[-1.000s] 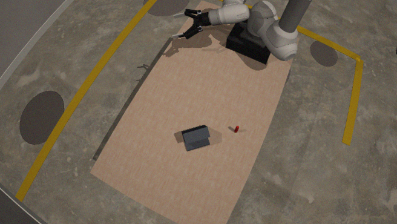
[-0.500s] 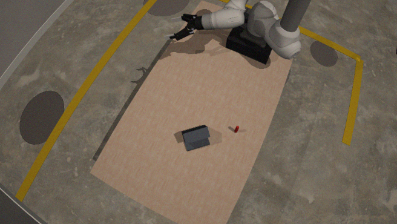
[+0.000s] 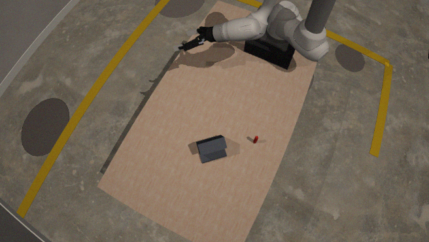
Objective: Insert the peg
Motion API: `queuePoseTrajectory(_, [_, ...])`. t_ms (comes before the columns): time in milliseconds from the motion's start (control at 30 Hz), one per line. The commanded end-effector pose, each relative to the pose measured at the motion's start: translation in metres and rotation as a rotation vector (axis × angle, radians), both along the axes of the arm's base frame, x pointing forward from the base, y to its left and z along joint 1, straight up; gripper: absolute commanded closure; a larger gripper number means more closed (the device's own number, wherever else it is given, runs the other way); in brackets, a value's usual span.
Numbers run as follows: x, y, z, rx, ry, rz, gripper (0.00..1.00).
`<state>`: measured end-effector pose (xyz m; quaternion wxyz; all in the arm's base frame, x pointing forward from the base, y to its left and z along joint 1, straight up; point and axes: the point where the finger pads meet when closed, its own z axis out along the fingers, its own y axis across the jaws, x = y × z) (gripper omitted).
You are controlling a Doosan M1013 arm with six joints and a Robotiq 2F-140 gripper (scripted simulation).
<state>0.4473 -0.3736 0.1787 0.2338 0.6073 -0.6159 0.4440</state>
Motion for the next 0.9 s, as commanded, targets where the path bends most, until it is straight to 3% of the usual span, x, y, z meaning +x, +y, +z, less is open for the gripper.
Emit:
queuePoseTrajectory(0, [0.014,0.011,-0.005,0.017,-0.002,0.002,0.00])
queuePoseTrajectory(467, [0.063,0.079,-0.043,0.237,-0.088,-0.174,0.00])
queuePoseTrajectory(533, [0.063,0.079,-0.043,0.237,-0.088,-0.174,0.00])
queuePoseTrajectory(867, [0.099,0.154,-0.073,0.413,-0.126,-0.292,0.00])
